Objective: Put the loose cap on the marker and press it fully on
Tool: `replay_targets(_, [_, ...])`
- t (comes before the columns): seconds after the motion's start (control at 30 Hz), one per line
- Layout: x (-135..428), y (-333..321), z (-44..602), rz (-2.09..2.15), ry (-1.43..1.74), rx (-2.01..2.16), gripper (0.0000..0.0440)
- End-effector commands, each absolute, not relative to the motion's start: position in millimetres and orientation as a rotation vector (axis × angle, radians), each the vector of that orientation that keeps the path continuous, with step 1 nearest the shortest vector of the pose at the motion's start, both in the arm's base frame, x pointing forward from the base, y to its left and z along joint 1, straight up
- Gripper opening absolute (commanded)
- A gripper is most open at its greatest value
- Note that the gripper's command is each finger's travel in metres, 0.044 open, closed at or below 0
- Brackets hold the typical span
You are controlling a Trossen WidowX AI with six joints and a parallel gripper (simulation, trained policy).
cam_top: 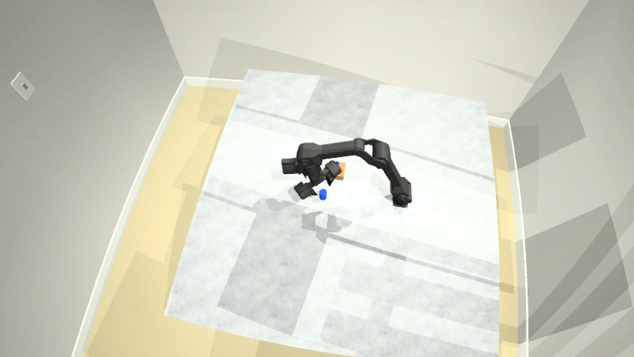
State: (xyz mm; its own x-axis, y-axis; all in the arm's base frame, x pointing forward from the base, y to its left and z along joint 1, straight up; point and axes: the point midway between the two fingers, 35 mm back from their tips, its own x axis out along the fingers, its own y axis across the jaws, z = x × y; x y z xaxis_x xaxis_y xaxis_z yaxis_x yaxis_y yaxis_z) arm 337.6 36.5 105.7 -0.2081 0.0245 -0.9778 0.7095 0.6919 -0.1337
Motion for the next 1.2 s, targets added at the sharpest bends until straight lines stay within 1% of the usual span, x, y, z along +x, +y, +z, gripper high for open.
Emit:
replay_targets(0.0, [334, 37, 92, -0.691, 1.703, 0.564, 0.0290])
replay_targets(0.37, [328, 40, 64, -0.653, 1.728, 0.500, 0.0268])
replay_targets(0.5, [326, 40, 58, -0.641, 1.728, 0.477, 0.0242])
replay_targets(0.57, [325, 40, 57, -0.636, 1.724, 0.467, 0.0217])
replay_targets(0.6, [325, 39, 57, -0.634, 1.719, 0.463, 0.0197])
replay_targets(0.77, [326, 39, 67, -0.616, 1.688, 0.454, 0.0069])
replay_targets(0.83, [328, 38, 74, -0.610, 1.670, 0.457, 0.0065])
replay_targets(1.0, [332, 35, 91, -0.592, 1.626, 0.463, 0.0076])
replay_targets(1.17, [334, 30, 111, -0.579, 1.592, 0.476, 0.0076])
